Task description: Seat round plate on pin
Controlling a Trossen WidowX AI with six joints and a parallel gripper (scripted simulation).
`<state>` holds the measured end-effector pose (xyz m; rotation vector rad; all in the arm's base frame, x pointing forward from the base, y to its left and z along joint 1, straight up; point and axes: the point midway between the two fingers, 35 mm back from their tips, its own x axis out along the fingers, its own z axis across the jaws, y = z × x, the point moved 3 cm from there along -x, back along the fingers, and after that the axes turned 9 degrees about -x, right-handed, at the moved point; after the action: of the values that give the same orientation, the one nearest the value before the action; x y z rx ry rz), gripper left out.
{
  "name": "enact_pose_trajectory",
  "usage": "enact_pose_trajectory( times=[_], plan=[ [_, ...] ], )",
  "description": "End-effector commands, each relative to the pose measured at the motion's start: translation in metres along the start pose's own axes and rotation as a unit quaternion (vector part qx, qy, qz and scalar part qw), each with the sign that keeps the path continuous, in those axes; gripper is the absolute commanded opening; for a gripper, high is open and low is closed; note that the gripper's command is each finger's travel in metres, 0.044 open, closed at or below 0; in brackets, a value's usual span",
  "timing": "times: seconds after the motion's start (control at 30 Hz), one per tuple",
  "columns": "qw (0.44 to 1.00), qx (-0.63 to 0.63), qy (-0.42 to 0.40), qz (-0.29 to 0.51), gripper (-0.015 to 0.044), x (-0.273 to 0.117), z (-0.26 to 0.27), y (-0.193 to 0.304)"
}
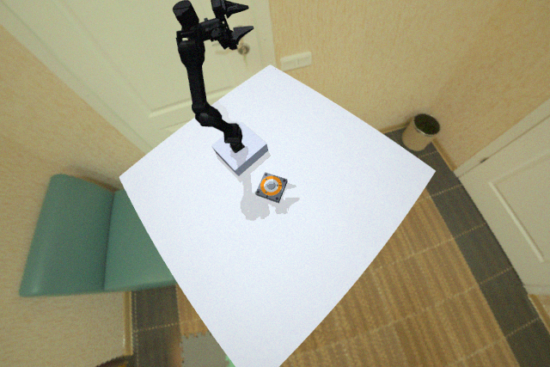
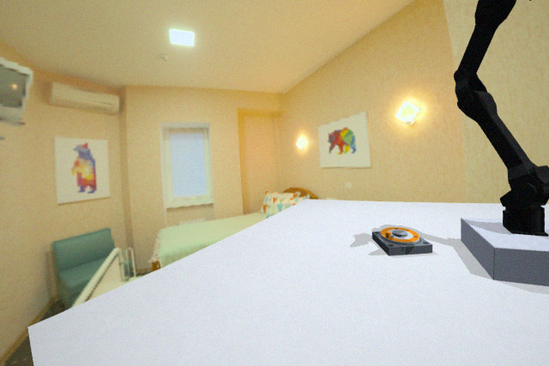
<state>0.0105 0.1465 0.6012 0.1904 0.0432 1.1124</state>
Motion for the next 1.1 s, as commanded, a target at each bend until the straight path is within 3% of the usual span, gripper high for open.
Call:
enact_pose_trajectory(
  times=[0.0, 0.3, 0.47, 0.83, 1.07],
  plan=[
    [1.000, 0.000, -0.001, -0.001, 0.0374, 0.000, 0.000, -0.001],
    [0.974, -0.213, 0.036, -0.061, 0.0138, 0.050, -0.048, 0.023],
    [0.921, -0.361, 0.107, -0.102, 0.0006, 0.099, -0.093, 0.011],
    [0.820, -0.490, 0.268, -0.122, 0.0000, 0.169, -0.176, -0.060],
    [0.720, -0.546, 0.414, -0.112, 0.0000, 0.188, -0.238, -0.149]
  ],
)
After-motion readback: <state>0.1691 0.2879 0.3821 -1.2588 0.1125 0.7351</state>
